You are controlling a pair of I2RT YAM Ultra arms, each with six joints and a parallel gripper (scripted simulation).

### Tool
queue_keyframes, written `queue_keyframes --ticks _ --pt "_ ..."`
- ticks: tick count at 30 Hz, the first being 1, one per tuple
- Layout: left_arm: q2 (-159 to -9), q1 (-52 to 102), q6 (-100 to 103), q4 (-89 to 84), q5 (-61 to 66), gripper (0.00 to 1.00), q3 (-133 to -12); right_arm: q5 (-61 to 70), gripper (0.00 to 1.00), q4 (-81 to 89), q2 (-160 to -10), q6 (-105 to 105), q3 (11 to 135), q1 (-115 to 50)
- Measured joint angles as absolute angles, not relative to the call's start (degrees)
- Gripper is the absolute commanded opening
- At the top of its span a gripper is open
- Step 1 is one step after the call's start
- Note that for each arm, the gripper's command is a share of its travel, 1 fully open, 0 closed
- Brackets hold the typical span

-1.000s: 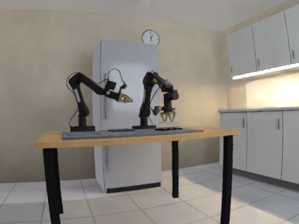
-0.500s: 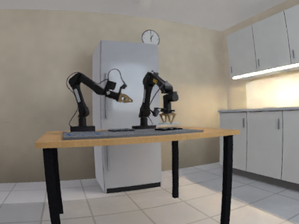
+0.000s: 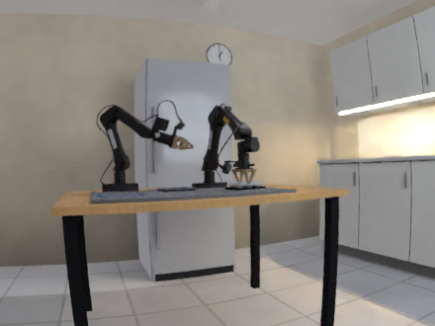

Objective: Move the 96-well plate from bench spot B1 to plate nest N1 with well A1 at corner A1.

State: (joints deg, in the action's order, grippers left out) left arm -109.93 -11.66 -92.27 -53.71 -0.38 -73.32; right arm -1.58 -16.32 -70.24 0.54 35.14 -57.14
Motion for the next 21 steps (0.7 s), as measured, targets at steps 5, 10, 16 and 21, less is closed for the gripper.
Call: queue_keyframes --ticks 5,10,16,21 --pt "-110.4 -11.7 -92.2 -53.0 -0.4 0.79 -72.6 -1.6 1.00 -16.3 -70.2 0.5 35.1 -57.1" --pt "-110.4 -11.7 -92.2 -52.9 -0.4 0.79 -72.5 -1.6 1.00 -16.3 -70.2 0.5 35.1 -57.1" --pt "-110.5 -11.7 -92.2 -53.1 -0.4 0.79 -72.7 -1.6 1.00 -16.3 -70.2 0.5 35.1 -57.1" --pt "-110.7 -11.7 -92.3 -53.4 -0.4 1.00 -72.6 -1.6 1.00 -16.3 -70.2 0.5 35.1 -57.1"
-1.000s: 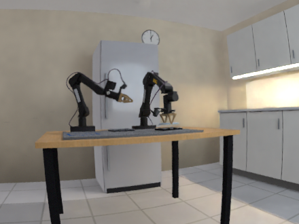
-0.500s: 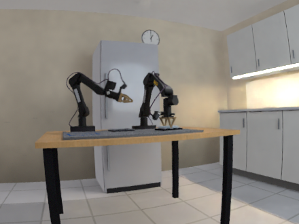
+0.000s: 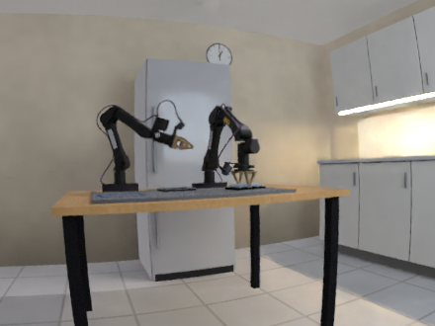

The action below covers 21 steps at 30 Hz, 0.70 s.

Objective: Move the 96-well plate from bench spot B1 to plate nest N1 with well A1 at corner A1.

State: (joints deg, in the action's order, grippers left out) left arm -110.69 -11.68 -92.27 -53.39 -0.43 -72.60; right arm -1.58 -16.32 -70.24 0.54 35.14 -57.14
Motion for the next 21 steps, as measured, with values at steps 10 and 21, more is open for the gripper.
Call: queue_keyframes --ticks 10,21 --pt "-109.9 -11.7 -92.3 -53.6 -0.4 1.00 -72.6 -1.6 1.00 -16.3 -70.2 0.5 35.1 -57.1" --pt "-107.4 -11.7 -92.2 -56.8 -0.4 1.00 -73.3 -1.6 1.00 -16.3 -70.2 0.5 35.1 -57.1"
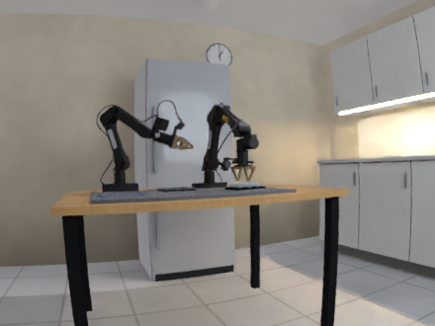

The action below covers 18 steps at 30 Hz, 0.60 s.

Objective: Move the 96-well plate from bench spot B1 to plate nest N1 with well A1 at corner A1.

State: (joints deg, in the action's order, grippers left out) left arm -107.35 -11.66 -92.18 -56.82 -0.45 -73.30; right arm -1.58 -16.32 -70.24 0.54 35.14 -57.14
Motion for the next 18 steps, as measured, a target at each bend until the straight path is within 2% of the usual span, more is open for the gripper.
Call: queue_keyframes --ticks 5,13,18 --pt "-107.4 -11.6 -92.0 -59.7 -0.5 1.00 -76.8 -1.6 1.00 -16.3 -70.2 0.5 35.1 -57.1" --pt "-105.7 -11.3 -91.9 -70.1 -0.5 1.00 -88.8 -1.6 1.00 -16.3 -70.2 0.5 35.1 -57.1" --pt "-106.2 -11.3 -92.1 -73.2 -0.5 1.00 -89.3 -1.6 1.00 -16.3 -70.2 0.5 35.1 -57.1"
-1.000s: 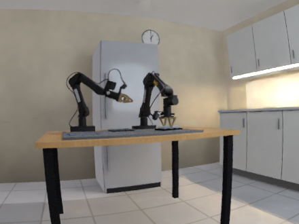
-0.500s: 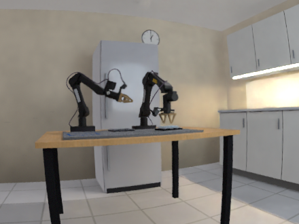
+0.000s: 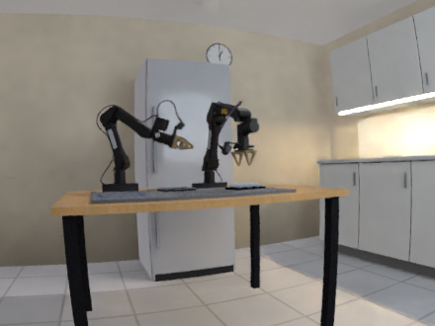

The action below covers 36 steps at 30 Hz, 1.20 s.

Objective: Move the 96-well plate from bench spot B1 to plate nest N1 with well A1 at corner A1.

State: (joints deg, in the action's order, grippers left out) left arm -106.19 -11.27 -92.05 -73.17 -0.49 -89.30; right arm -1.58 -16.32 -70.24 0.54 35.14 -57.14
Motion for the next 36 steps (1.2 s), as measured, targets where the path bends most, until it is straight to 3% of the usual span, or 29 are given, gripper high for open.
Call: queue_keyframes --ticks 9,36 --pt "-105.1 -13.2 -85.9 -69.9 4.4 1.00 -87.7 -1.6 1.00 -16.3 -70.2 0.5 35.1 -57.1" --pt "-76.5 -21.8 -41.0 -34.6 18.7 1.00 -51.9 -1.6 1.00 -16.3 -70.2 0.5 35.1 -57.1"
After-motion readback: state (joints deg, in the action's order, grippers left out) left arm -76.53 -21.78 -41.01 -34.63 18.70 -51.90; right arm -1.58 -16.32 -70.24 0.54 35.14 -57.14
